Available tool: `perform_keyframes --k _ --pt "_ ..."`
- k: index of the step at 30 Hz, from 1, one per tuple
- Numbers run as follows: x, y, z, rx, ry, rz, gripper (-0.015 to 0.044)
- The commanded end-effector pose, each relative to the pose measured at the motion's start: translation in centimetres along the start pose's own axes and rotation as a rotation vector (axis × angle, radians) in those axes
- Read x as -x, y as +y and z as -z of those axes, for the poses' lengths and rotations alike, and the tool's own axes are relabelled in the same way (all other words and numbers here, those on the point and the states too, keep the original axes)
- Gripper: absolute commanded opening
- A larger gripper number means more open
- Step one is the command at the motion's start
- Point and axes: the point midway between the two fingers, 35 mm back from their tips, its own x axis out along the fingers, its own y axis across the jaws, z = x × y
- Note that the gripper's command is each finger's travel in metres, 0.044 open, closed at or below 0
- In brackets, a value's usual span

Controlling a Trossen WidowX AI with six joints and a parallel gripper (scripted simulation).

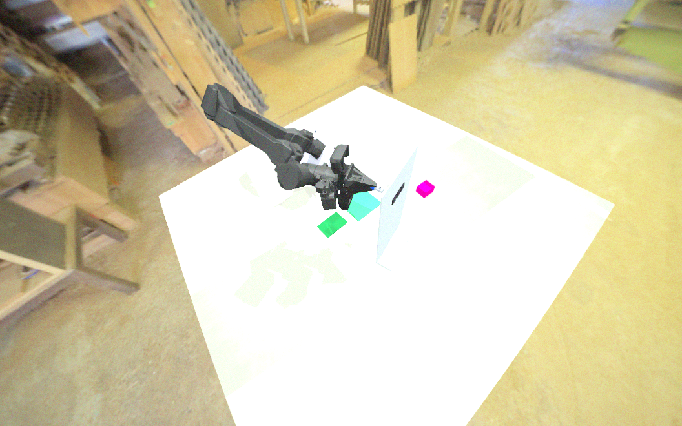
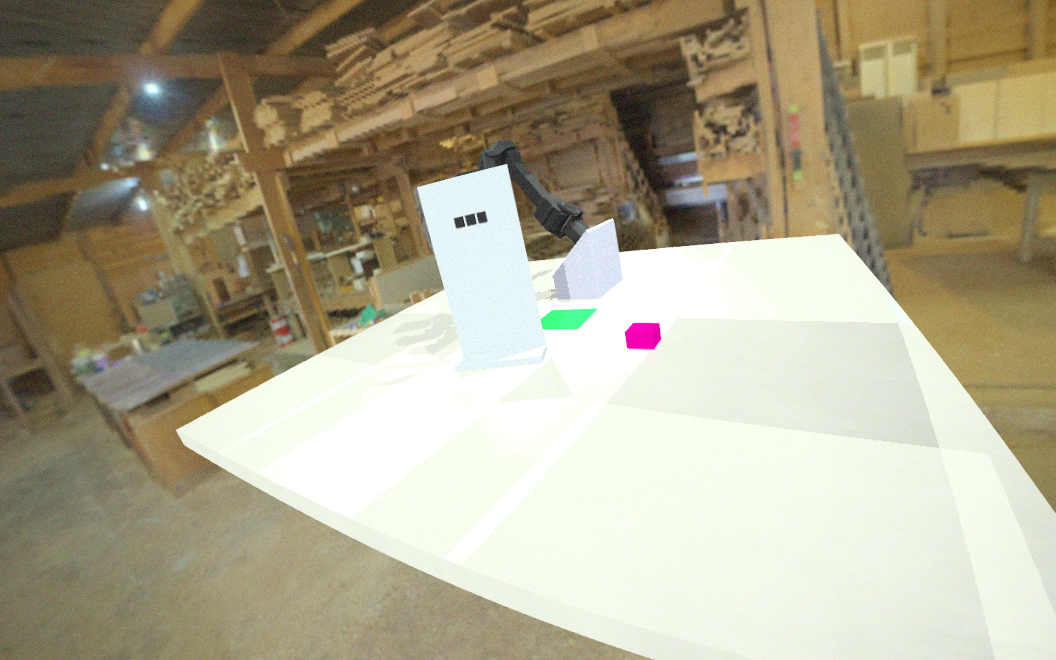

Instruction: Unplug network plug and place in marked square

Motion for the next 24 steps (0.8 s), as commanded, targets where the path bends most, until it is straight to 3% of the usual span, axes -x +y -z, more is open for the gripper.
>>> perform_keyframes --k 1,24 --pt "0.3 -0.1 0.2 0.001 0.005 0.0 0.0" --pt "1.4 -0.1 0.2 0.001 0.005 0.001 0.0"
